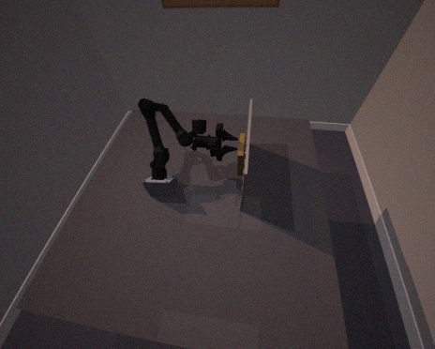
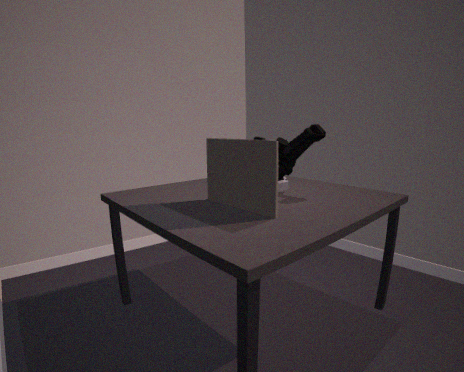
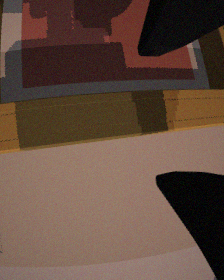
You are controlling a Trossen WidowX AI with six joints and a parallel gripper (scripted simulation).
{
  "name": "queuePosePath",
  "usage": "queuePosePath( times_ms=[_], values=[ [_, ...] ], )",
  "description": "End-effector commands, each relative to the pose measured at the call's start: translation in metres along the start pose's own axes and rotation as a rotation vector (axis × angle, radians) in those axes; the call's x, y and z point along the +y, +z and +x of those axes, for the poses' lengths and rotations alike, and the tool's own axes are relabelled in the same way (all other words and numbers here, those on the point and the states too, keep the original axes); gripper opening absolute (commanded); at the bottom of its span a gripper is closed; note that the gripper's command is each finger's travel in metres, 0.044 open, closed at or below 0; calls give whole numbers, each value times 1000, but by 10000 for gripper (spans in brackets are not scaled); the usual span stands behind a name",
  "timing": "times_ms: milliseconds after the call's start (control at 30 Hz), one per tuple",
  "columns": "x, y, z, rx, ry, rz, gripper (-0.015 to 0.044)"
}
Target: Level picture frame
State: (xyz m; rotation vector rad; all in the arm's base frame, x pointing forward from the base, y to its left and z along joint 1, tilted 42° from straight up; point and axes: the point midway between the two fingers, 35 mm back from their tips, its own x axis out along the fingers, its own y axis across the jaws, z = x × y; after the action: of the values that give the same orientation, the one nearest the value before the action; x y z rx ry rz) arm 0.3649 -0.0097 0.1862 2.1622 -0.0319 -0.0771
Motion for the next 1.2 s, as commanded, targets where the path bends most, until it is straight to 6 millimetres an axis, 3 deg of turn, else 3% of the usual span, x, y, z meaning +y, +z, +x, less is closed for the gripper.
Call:
queuePosePath(
  times_ms=[0,333,1167],
  values=[
    [0,-1,7,5,-1,4,260],
    [-1,-1,22,6,0,4,260],
    [-1,0,23,6,0,4,260]
  ],
)
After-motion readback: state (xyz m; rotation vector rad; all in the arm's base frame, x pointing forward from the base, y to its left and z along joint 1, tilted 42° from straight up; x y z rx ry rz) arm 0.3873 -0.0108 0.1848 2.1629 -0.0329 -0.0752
